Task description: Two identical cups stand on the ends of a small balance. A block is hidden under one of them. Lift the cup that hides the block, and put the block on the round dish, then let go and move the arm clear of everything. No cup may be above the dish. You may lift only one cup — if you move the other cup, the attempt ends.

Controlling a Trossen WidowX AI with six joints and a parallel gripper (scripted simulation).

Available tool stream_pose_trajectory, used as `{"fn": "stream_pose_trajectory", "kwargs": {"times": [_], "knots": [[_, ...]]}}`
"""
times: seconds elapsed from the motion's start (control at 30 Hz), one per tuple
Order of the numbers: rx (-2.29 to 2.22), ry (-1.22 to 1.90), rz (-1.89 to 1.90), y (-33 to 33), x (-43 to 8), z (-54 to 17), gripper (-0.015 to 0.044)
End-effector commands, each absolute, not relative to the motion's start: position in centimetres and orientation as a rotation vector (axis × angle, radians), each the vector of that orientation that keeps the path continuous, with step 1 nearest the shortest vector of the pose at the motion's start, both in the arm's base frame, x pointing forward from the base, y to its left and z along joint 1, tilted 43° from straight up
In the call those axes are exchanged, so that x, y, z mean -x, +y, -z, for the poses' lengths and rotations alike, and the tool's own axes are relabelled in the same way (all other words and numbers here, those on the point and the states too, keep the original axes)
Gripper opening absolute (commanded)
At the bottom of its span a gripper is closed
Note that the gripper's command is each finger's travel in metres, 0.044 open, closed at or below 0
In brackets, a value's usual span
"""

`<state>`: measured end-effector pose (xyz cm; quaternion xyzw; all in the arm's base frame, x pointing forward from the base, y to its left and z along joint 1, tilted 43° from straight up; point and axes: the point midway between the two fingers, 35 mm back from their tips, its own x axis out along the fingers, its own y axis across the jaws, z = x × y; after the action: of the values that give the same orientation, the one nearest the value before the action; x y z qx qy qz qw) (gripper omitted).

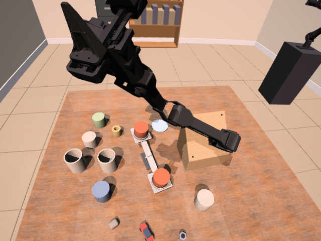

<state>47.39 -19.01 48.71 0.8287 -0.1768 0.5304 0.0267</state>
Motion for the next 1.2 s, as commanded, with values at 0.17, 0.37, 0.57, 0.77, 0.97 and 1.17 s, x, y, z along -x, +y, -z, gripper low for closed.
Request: {"fn": "stream_pose_trajectory", "kwargs": {"times": [0.17,0.37,0.57,0.77,0.97,1.17], "knots": [[-2.47,-0.513,-1.699,-18.9,-45.0,-50.7,0.044],[-2.322,-0.547,-1.777,-20.1,-40.4,-53.8,0.044],[-2.093,-0.648,-1.857,-21.8,-33.1,-57.6,0.044],[-1.857,-0.765,-1.891,-22.7,-26.2,-60.2,0.044],[-1.619,-0.854,-1.906,-22.1,-19.4,-62.3,0.044],[-1.397,-0.878,-1.882,-19.8,-13.3,-64.0,0.044]]}}
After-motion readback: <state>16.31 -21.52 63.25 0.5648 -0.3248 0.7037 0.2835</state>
